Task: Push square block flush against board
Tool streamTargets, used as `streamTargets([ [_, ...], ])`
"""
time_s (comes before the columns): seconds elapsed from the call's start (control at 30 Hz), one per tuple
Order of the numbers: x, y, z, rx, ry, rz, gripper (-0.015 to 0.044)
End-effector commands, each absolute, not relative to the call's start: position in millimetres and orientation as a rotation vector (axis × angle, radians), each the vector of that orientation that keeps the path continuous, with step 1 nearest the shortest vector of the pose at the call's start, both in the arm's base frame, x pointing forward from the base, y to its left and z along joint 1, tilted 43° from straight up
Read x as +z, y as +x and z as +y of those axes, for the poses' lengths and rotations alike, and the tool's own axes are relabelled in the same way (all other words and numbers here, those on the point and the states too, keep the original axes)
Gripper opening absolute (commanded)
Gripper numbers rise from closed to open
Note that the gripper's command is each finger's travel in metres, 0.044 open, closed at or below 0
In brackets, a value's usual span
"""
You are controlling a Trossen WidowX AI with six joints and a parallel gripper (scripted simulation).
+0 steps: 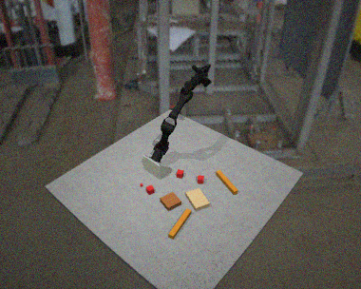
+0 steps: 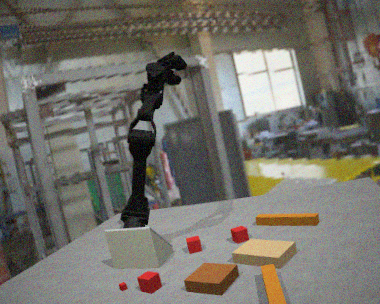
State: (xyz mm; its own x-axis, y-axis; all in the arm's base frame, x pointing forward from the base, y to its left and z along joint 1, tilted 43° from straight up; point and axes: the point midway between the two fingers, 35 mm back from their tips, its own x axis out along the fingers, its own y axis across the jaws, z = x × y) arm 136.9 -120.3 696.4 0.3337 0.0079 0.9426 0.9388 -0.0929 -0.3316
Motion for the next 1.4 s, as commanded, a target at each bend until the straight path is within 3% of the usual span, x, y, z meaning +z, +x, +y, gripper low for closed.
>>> streamTargets([
  [0.0, 705.0, 114.2, -103.6, -1.084, -1.529, -0.930, 0.0000],
  [0.77, 726.7, 31.8, 9.9, -1.581, -2.065, -0.912, 0.0000],
  [1.37, 714.7, 20.7, 101.2, -1.927, -2.450, -0.855, 0.0000],
])
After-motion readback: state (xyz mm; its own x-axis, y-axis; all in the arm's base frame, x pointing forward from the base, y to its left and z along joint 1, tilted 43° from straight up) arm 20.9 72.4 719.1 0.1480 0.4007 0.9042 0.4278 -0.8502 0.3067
